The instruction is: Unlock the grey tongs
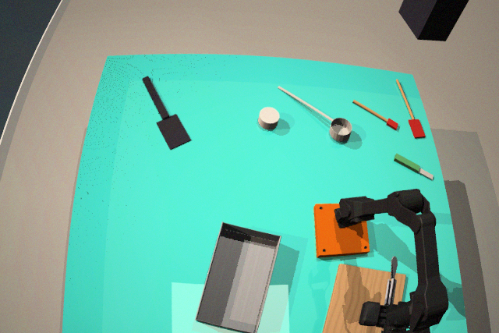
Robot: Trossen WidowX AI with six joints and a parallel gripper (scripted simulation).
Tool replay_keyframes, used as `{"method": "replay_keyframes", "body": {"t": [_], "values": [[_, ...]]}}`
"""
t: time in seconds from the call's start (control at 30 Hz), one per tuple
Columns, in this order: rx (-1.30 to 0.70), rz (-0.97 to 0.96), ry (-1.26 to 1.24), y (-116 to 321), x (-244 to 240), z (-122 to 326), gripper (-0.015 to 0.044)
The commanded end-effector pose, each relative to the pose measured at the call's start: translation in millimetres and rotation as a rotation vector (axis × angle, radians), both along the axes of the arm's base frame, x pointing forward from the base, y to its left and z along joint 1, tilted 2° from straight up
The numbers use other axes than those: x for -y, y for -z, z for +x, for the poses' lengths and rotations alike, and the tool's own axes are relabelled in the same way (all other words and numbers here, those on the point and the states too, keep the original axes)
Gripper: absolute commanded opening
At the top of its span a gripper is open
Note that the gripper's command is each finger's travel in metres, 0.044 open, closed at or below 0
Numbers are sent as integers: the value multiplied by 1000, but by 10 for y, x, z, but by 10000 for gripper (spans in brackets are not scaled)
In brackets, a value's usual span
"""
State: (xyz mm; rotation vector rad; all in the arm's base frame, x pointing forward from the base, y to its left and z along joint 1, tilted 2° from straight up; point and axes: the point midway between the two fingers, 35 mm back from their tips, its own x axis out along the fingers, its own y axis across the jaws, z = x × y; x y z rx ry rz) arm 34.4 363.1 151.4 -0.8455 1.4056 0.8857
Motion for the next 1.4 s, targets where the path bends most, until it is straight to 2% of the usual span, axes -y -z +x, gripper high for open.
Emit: {"method": "replay_keyframes", "body": {"t": [0.0, 1.37], "values": [[-6, -2, 4, 73, -5, -11, -150], [-7, -2, 4, 744, 0, -33, -150]]}}
